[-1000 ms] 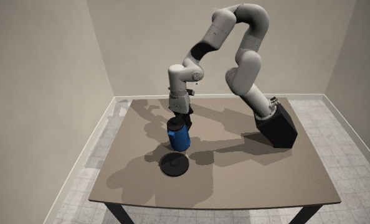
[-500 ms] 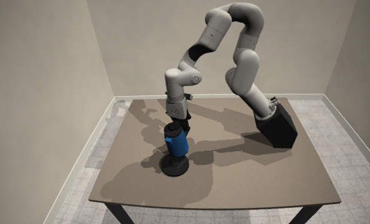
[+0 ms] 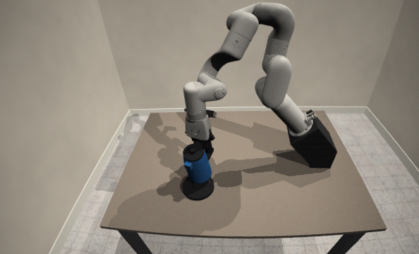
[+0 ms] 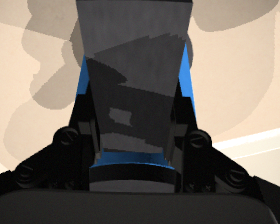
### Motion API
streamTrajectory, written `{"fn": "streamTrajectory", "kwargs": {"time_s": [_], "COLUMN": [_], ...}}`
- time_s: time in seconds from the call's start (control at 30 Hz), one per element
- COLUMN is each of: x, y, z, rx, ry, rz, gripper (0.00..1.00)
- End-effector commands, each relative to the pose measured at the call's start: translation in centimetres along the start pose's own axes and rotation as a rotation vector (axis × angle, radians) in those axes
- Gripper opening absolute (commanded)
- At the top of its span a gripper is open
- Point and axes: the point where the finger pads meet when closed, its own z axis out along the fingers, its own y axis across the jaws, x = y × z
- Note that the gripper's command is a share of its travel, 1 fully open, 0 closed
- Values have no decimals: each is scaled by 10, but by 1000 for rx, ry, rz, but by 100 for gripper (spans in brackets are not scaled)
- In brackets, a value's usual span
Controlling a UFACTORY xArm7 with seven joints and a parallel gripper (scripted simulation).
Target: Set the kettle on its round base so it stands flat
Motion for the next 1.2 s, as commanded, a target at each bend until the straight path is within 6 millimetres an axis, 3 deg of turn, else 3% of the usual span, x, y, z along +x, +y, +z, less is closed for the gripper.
{"fn": "streamTrajectory", "kwargs": {"time_s": [0.0, 0.57, 1.17], "x": [-9, -23, -26], "y": [0, 2, 3], "z": [-1, -1, -1], "rx": [4, 4, 3], "ry": [-3, -3, -3], "rz": [0, 0, 0], "gripper": [0, 0, 0]}}
